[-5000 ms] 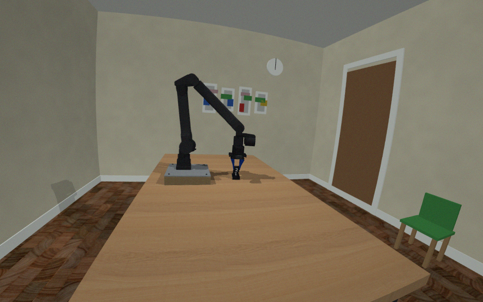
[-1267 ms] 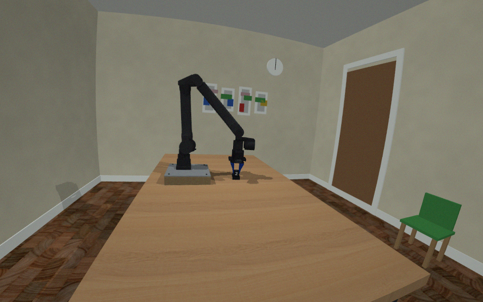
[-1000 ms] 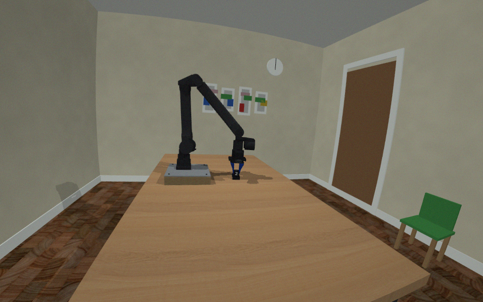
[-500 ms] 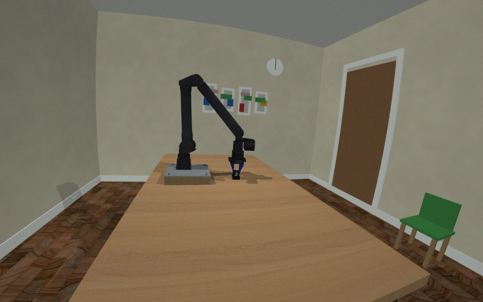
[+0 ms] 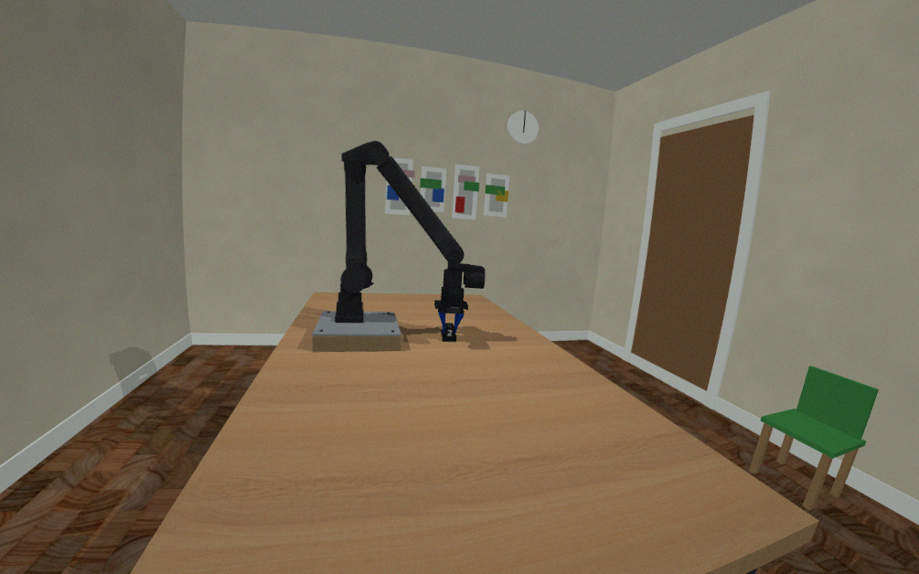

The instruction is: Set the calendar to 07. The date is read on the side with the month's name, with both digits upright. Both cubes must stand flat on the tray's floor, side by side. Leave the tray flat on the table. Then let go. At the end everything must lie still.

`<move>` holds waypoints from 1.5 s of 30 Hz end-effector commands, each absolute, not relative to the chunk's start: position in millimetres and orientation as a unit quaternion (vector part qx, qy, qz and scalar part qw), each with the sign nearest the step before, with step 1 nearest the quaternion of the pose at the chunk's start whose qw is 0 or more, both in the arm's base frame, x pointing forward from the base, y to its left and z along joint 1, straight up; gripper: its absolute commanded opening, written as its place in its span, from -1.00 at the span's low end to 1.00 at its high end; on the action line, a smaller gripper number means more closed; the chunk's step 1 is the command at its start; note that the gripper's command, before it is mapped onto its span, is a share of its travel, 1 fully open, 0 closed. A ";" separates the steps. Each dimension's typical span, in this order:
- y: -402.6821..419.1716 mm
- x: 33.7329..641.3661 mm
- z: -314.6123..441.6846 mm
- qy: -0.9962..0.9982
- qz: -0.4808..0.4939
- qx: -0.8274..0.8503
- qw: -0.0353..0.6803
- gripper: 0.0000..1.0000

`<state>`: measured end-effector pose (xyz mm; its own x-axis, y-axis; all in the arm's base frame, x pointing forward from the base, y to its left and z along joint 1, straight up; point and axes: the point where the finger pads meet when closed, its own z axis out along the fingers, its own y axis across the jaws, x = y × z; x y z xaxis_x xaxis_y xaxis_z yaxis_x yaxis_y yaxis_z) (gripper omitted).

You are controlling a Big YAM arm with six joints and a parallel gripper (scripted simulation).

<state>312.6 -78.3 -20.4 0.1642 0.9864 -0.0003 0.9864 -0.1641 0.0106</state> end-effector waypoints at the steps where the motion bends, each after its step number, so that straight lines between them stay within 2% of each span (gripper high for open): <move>1: -80.0 316.1 -21.7 0.647 0.004 0.762 0.007 -0.45; 45: -80.2 316.6 -20.6 0.647 0.005 0.762 0.009 -0.45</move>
<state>312.4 -78.3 -21.6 0.1642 0.9864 -0.0003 0.9864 -0.1642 0.0095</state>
